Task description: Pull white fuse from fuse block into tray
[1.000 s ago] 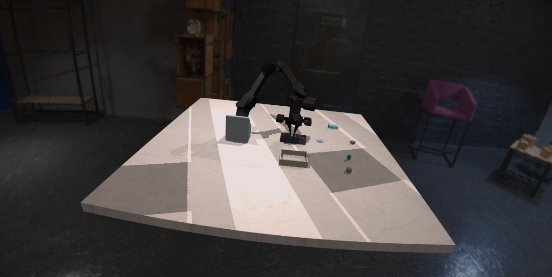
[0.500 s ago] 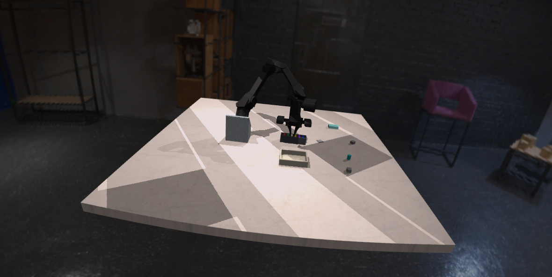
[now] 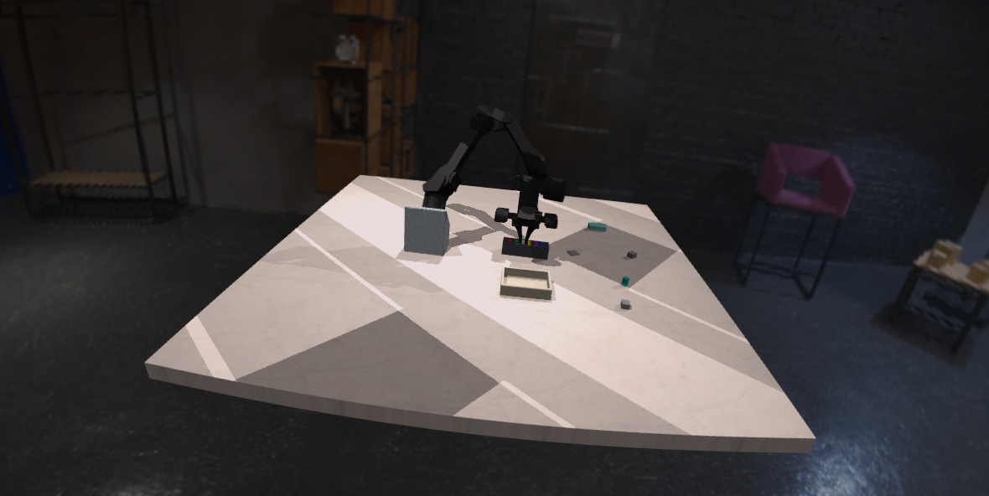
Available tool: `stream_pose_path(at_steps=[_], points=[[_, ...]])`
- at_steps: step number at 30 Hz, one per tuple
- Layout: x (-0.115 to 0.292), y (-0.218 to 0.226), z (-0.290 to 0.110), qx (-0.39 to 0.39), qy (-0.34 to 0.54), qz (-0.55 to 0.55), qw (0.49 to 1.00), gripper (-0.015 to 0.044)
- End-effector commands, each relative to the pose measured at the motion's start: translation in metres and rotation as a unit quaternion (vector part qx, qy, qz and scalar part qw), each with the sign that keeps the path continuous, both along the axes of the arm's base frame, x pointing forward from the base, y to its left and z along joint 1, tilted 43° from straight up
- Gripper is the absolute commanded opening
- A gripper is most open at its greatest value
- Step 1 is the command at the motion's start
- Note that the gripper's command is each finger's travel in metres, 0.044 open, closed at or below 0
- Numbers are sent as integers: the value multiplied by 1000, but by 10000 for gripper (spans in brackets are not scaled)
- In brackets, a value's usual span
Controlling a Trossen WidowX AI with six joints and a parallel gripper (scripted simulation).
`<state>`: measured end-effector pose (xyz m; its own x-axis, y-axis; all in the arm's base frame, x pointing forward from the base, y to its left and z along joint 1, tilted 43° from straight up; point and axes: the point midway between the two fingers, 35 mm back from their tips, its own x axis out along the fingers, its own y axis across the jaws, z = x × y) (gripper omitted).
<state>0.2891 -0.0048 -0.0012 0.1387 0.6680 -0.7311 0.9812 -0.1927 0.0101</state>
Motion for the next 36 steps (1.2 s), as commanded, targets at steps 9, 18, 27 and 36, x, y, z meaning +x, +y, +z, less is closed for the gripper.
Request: stream_pose_path(at_steps=[9,18,27,36], points=[[0,0,0,0,0,0,1000,0],[0,-3,3,0,0,0,1000,0],[-1,-6,6,0,1,-1,1000,0],[-1,-9,9,0,1,-1,1000,0]])
